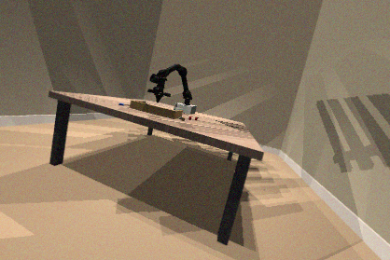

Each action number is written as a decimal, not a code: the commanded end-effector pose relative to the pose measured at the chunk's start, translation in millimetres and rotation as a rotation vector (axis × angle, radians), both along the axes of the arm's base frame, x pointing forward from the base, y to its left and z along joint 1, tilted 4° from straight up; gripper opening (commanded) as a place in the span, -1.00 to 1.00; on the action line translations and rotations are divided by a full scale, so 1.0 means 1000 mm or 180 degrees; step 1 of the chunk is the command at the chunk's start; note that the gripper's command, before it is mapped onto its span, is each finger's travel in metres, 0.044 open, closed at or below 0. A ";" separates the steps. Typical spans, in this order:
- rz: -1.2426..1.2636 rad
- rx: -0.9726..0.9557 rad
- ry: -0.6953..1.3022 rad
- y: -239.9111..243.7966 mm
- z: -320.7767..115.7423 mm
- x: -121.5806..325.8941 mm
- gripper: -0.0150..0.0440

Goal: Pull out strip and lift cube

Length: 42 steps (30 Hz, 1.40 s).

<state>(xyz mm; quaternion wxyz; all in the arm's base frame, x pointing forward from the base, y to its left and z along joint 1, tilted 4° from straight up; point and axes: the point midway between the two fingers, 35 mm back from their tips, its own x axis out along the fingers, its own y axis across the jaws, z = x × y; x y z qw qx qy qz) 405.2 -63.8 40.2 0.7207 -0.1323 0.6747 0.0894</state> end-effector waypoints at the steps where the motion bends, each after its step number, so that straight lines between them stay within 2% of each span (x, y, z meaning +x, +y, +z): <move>1: 0.0012 0.0006 -0.0010 0.000 -0.006 0.001 -0.49; 27: 0.0012 0.0005 -0.0008 -0.005 -0.048 0.000 -0.49; 42: 0.0012 0.0005 -0.0008 -0.005 -0.049 0.000 -0.49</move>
